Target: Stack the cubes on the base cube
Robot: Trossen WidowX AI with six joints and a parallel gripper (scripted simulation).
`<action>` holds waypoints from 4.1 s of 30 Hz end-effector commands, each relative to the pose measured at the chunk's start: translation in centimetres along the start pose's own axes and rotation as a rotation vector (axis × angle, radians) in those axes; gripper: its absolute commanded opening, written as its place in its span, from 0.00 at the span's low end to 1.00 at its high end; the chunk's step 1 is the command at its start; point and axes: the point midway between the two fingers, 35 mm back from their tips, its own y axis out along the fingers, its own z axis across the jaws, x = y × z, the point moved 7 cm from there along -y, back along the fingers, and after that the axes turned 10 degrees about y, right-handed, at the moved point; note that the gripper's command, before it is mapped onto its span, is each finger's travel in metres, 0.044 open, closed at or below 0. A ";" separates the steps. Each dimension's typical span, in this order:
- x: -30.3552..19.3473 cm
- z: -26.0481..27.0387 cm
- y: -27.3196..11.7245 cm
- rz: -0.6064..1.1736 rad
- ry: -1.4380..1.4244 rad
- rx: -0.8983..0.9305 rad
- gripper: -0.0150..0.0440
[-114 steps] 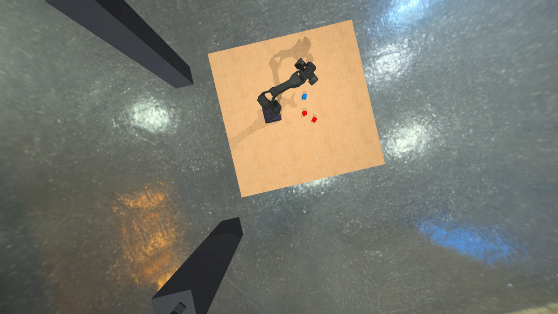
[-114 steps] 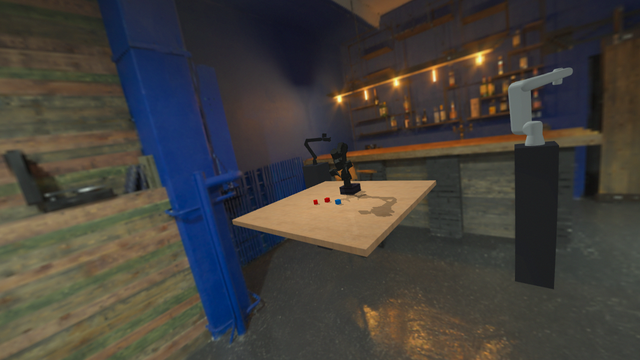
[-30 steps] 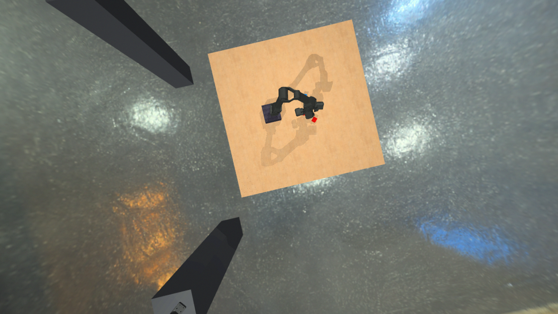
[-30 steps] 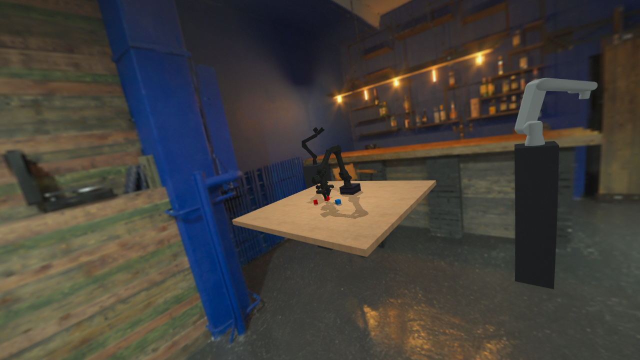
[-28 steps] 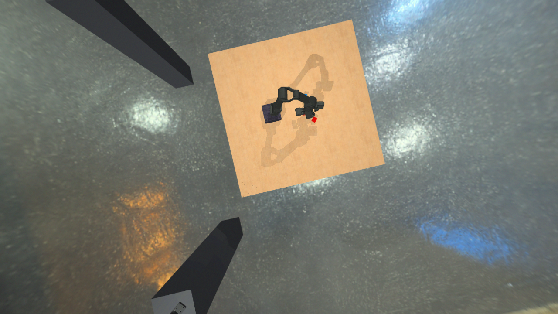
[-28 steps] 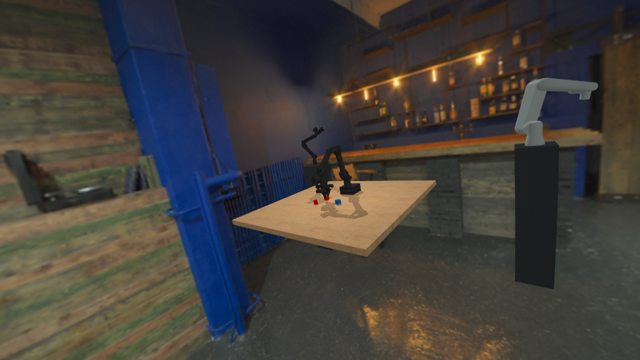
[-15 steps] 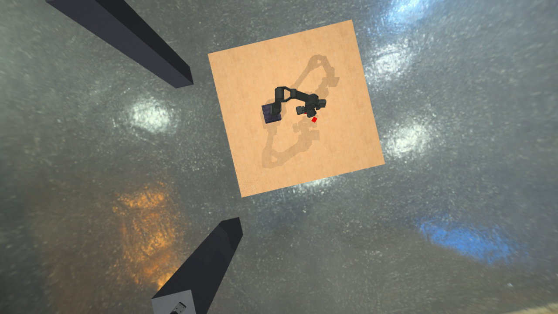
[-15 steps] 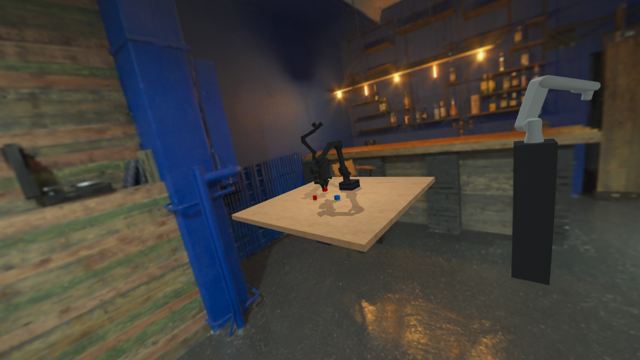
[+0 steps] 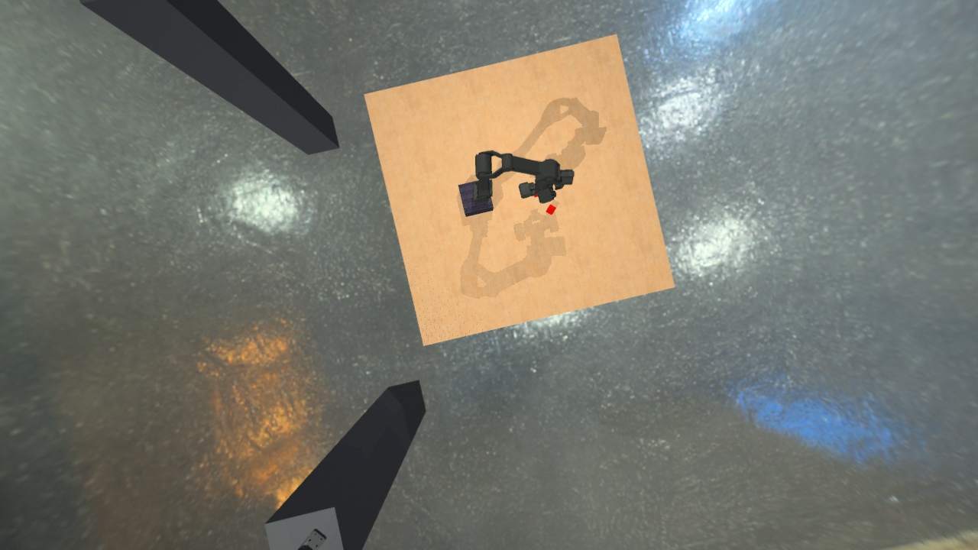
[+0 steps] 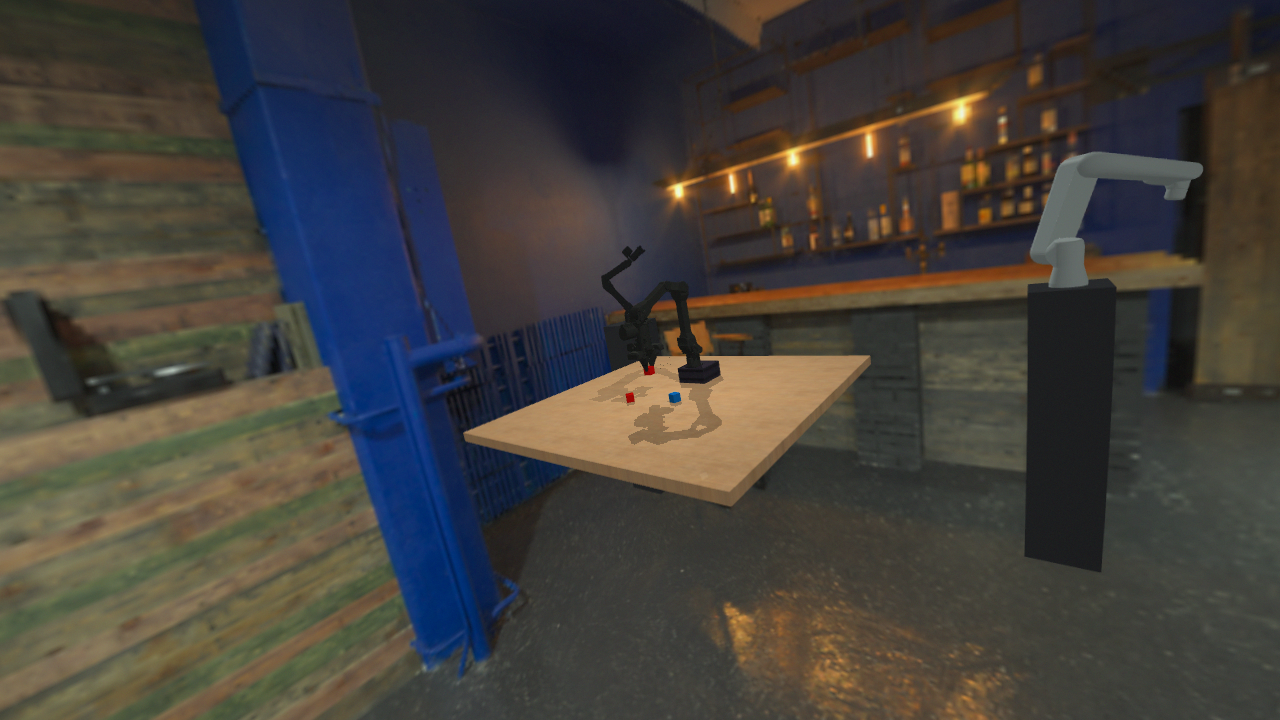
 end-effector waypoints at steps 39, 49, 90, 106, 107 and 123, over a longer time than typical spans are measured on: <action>-10.6 2.1 3.2 0.003 -0.332 0.010 0.43; -12.9 1.9 3.9 0.006 -0.392 0.006 0.43; -12.9 1.9 6.7 0.006 -0.391 0.006 0.43; -12.9 1.9 5.2 0.006 -0.394 0.004 0.60; -12.9 1.9 5.0 0.006 -0.394 0.004 0.60; -8.7 4.6 2.7 0.001 -0.489 0.006 0.70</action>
